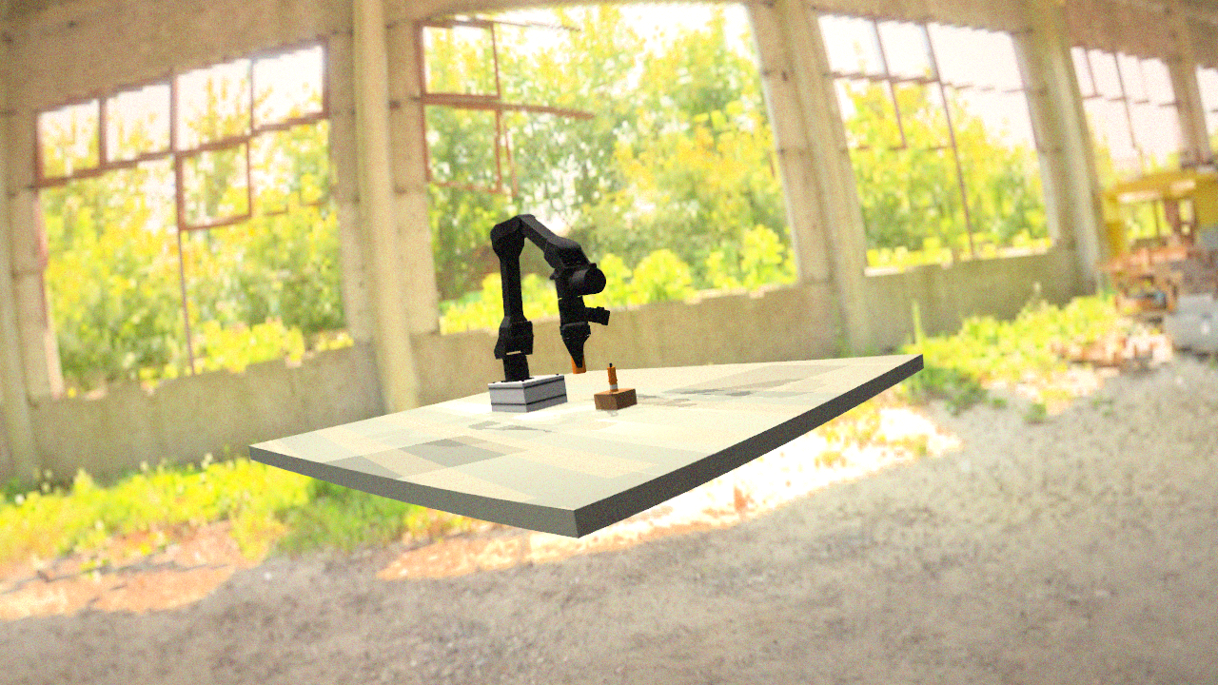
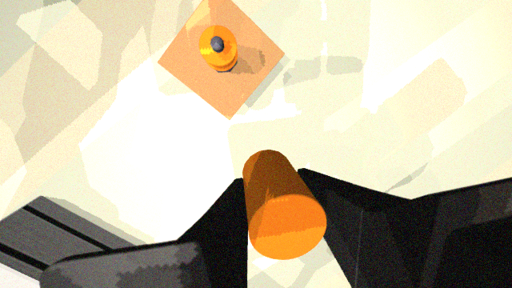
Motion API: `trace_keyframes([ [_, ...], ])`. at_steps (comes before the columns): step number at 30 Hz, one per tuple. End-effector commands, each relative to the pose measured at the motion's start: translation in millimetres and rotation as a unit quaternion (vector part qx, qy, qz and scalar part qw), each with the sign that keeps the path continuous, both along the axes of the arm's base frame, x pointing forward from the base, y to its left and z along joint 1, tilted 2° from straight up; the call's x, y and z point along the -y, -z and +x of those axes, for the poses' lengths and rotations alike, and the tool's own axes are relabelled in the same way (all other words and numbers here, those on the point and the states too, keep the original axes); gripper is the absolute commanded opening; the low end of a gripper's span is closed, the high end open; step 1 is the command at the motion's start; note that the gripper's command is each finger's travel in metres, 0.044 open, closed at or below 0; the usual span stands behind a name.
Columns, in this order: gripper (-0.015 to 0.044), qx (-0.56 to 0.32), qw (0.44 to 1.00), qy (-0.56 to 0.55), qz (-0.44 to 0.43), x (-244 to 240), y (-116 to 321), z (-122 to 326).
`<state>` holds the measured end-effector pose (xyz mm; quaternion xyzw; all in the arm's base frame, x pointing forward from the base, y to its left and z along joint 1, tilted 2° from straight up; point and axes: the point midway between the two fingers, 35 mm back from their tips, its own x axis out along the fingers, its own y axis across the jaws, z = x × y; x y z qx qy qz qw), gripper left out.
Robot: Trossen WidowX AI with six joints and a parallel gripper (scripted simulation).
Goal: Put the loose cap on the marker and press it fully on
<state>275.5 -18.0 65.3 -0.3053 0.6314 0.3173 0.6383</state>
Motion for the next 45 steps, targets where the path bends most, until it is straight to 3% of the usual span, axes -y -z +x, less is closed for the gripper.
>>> trace_keyframes([
  [1,0.0000,0.000,1.000,0.001,0.001,-10,-5,6],
  [19,0.0000,0.000,1.000,0.000,0.004,-67,-32,30],
  [45,0.0000,0.000,1.000,0.000,0.004,-68,0,32],
])
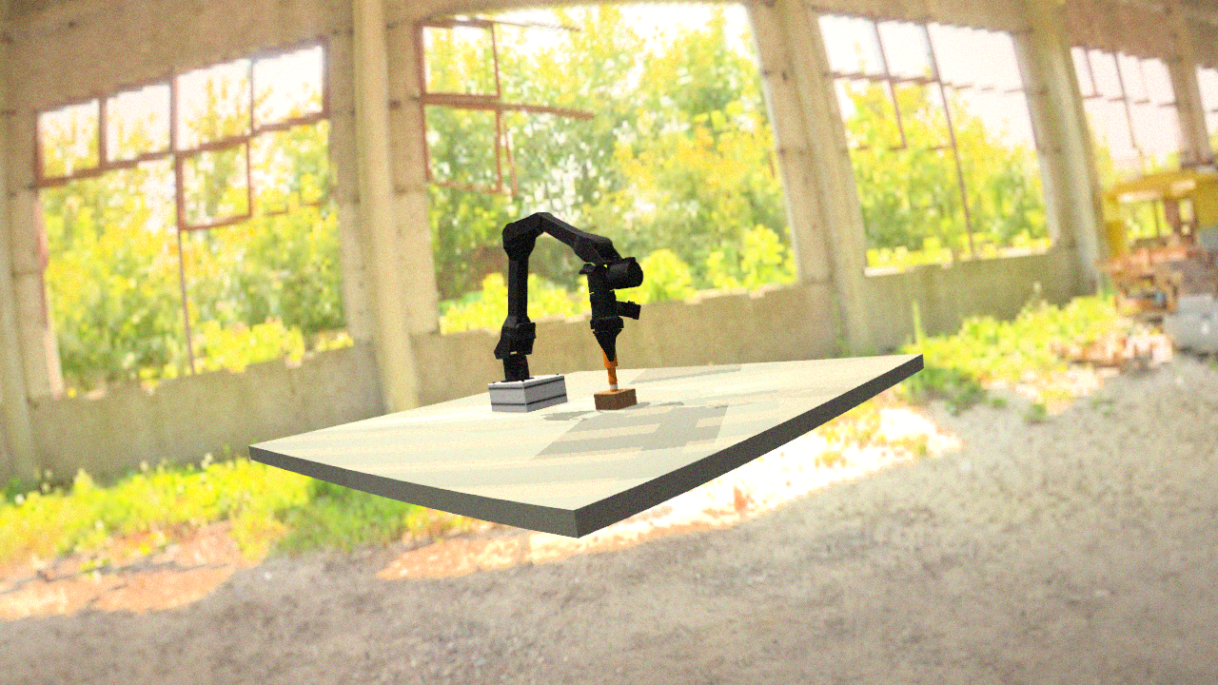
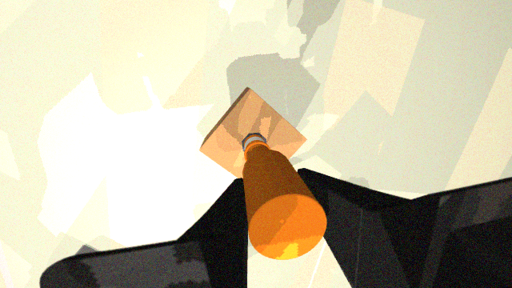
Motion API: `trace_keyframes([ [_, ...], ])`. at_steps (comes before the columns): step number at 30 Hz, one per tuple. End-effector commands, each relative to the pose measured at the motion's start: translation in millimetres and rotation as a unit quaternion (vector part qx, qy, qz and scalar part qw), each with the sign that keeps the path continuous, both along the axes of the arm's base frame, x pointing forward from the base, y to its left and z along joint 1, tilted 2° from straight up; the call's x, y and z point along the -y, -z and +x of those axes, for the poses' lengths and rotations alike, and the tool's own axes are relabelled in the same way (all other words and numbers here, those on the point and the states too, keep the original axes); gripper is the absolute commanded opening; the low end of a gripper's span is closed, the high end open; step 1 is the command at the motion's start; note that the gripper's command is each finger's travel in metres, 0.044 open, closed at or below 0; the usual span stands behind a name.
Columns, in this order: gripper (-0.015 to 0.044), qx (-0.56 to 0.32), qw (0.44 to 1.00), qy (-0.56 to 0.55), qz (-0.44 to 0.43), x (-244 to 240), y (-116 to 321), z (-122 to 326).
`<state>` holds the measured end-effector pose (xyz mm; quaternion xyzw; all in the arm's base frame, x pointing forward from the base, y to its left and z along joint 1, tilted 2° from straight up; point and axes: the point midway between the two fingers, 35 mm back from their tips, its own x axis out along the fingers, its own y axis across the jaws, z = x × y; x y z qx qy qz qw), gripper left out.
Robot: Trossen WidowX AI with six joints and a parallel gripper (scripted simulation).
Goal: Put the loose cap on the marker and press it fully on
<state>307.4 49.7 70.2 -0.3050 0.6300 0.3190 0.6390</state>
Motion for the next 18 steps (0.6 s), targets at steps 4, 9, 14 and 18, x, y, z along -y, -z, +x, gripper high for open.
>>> trace_keyframes([
  [4,0.0000,-0.001,1.000,0.002,0.002,-1,11,0],
  [9,0.0000,-0.001,1.000,0.002,0.002,-1,19,0],
  [14,0.0000,-0.001,1.000,0.002,0.002,-1,27,-1],
  [18,0.0000,-0.001,1.000,0.002,0.002,-1,32,-1],
])
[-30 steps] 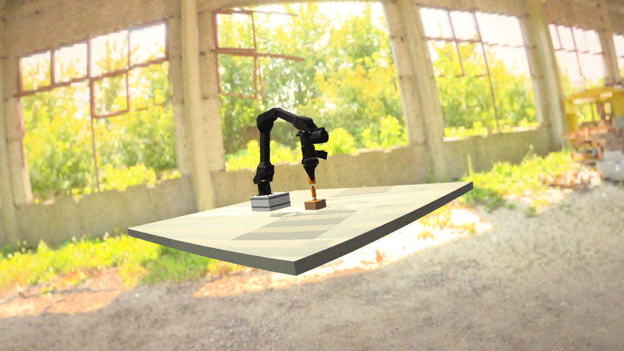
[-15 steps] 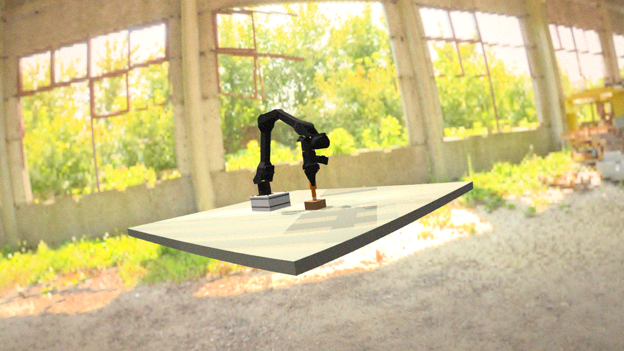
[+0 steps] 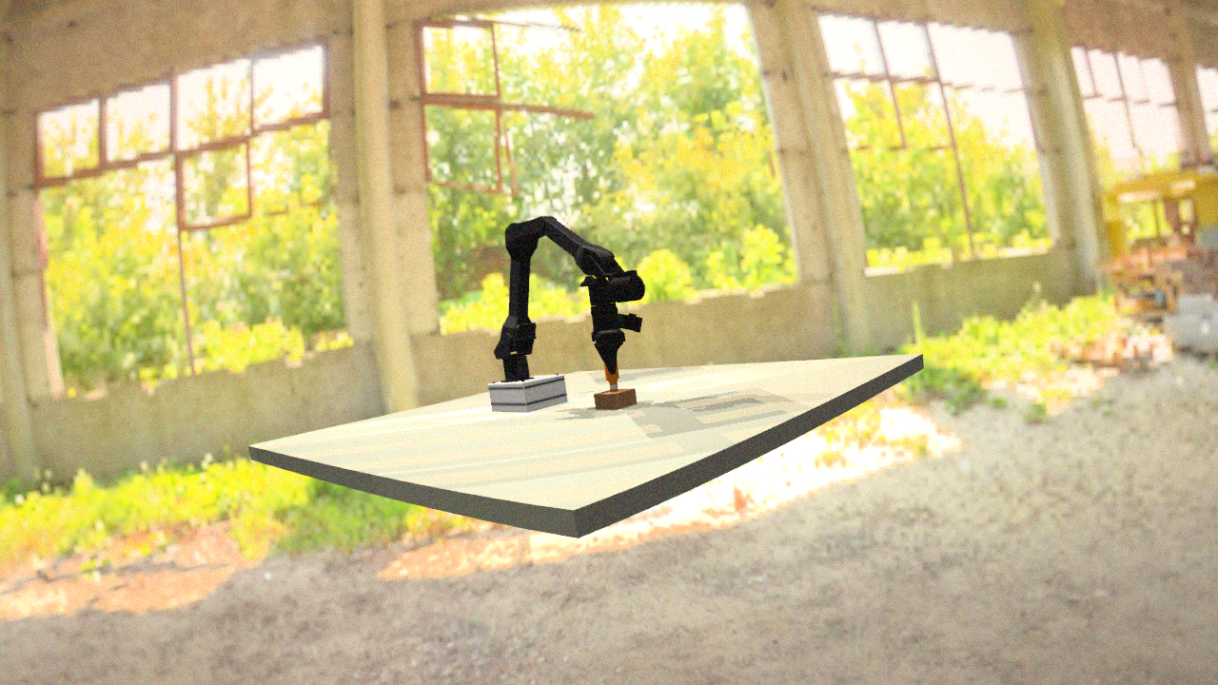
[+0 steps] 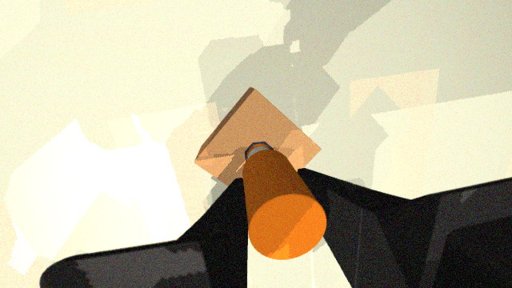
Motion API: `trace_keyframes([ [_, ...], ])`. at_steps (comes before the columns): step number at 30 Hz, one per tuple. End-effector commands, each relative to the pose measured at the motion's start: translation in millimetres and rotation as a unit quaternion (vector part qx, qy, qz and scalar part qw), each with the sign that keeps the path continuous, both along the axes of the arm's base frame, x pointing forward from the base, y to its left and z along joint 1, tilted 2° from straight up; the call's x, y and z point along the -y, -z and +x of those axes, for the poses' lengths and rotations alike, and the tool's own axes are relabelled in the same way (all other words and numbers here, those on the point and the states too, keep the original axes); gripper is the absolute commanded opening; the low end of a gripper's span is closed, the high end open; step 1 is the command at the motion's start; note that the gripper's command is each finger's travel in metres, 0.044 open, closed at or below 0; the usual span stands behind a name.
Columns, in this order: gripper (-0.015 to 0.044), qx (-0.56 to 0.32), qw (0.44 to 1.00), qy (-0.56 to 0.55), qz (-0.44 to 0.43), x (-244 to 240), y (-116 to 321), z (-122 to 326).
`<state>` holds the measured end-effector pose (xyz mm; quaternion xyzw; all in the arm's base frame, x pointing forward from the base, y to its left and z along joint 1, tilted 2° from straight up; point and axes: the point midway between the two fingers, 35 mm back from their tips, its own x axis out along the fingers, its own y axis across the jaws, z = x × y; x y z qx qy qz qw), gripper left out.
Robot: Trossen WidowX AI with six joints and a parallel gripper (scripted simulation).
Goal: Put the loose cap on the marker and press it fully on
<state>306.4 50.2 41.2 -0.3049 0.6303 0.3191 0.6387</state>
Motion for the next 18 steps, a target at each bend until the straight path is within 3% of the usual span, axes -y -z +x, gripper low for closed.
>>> trace_keyframes([
  [1,0.0000,0.000,1.000,0.002,0.002,-0.6,3.6,-0.4],
  [7,0.0000,0.000,1.000,0.002,0.002,-0.6,3.6,-0.5],
  [18,0.0289,-0.001,1.000,0.000,0.000,-0.2,3.1,-0.6],
])
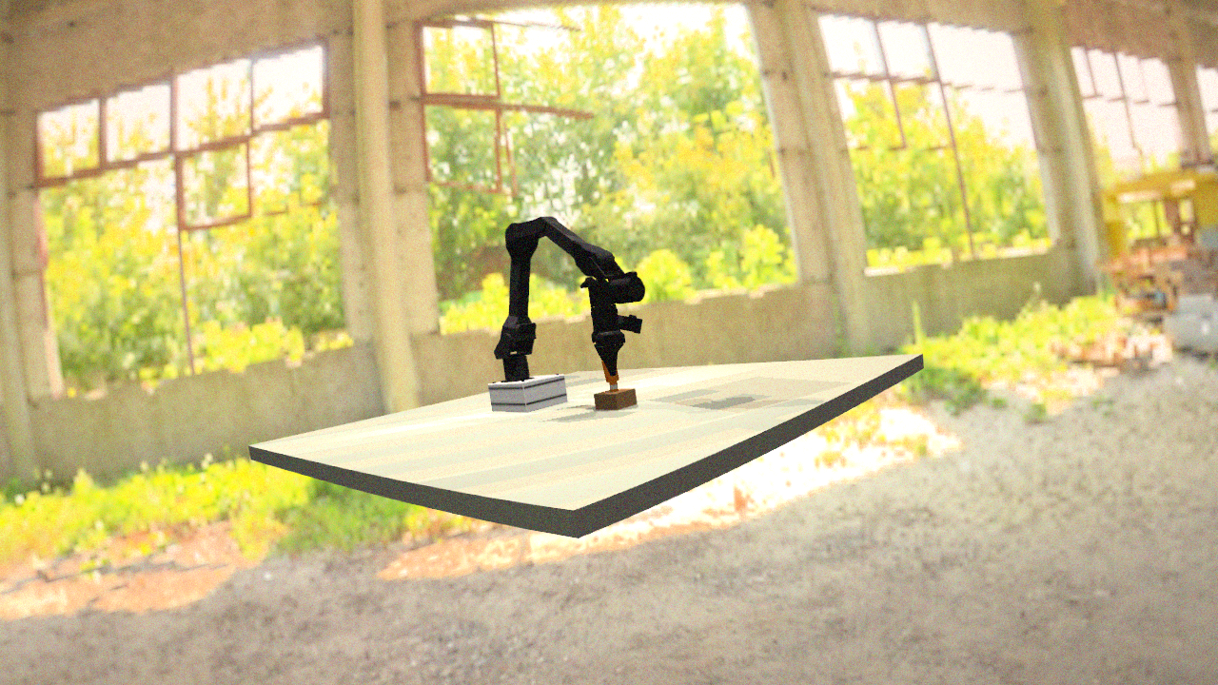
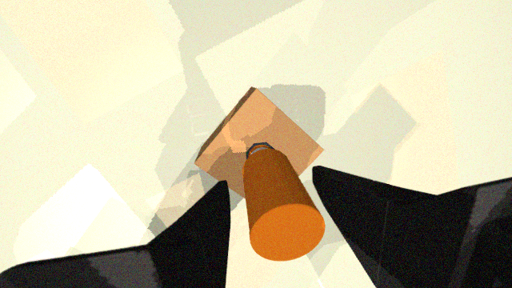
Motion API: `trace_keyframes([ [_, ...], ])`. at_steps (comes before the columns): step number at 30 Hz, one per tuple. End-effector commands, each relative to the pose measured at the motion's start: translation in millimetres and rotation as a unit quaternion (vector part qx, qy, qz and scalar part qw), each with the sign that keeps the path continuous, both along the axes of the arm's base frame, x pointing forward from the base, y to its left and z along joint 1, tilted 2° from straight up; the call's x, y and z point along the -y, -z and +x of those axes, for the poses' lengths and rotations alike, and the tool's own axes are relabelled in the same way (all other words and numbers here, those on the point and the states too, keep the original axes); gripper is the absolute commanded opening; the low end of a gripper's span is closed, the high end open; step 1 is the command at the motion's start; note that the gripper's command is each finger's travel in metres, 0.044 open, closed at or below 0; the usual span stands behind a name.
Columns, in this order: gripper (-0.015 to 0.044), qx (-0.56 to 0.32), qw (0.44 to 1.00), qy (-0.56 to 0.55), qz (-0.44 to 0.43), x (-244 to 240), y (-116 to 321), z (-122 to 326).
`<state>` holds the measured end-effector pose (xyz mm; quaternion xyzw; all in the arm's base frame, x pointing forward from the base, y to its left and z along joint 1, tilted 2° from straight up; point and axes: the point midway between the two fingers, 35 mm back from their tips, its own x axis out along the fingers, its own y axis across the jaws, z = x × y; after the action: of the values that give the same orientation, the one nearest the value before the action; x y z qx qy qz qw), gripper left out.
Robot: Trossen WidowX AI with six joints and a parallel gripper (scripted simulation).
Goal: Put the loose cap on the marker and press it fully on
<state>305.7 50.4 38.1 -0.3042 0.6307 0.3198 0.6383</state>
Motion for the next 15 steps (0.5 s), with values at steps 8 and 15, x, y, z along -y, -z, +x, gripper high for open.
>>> trace_keyframes([
  [8,0.0440,0.000,1.000,0.000,0.000,0,-10,1],
  [15,0.0440,0.000,1.000,0.000,0.000,2,-75,0],
])
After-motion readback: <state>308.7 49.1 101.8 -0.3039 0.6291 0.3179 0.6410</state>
